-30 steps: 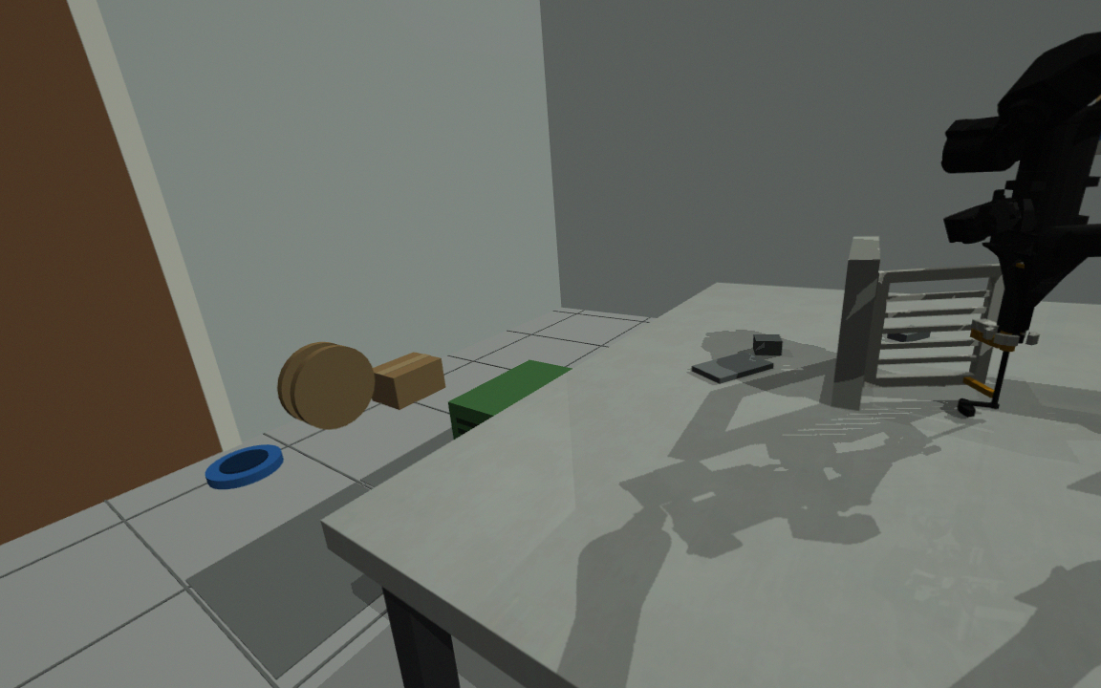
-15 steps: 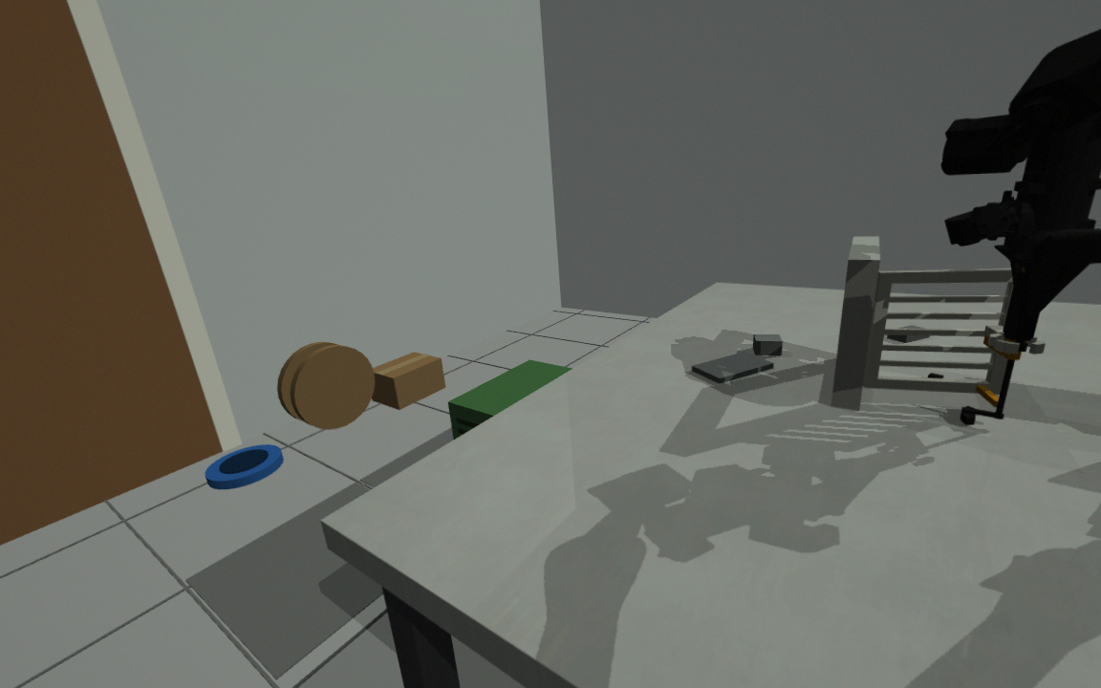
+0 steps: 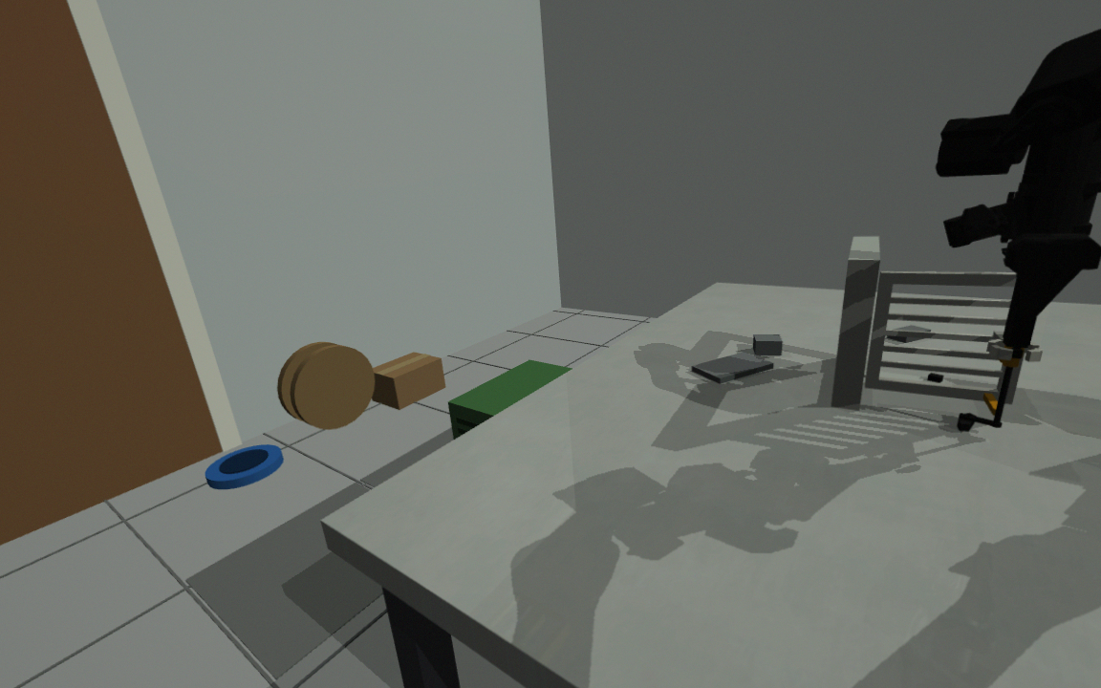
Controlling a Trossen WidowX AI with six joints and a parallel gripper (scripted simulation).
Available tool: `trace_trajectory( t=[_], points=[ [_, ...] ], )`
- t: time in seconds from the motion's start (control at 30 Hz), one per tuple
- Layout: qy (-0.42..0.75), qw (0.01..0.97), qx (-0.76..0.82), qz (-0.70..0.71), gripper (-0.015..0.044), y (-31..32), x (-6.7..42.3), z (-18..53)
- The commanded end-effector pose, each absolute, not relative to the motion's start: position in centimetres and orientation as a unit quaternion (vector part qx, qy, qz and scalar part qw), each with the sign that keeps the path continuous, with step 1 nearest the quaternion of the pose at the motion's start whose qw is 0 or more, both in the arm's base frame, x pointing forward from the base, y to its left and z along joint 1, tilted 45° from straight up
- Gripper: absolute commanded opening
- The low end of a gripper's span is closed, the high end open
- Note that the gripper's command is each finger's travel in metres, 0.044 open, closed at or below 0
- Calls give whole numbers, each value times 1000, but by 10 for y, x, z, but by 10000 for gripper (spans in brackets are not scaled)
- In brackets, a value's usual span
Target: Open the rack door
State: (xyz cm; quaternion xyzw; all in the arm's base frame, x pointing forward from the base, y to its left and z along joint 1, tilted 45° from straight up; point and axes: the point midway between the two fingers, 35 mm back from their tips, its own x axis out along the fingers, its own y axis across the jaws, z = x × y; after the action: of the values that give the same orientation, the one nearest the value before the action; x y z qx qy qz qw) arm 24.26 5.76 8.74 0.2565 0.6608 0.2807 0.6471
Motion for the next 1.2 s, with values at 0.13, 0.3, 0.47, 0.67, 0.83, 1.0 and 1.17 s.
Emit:
trace_trajectory(
  t=[0.13, 0.3, 0.47, 0.67, 0.83, 1.0, 1.17],
  points=[
    [666, 641, 274, 266, 26, 62, 244, 92],
    [666, 641, 274, 266, 26, 62, 244, 92],
    [666, 641, 274, 266, 52, 62, 244, 92],
    [666, 641, 274, 266, 210, 62, 244, 92],
    [666, 641, 274, 266, 298, 62, 244, 92],
    [666, 641, 273, 266, 298, 57, 245, 97],
    [666, 642, 273, 265, 298, 52, 246, 101]
  ],
)
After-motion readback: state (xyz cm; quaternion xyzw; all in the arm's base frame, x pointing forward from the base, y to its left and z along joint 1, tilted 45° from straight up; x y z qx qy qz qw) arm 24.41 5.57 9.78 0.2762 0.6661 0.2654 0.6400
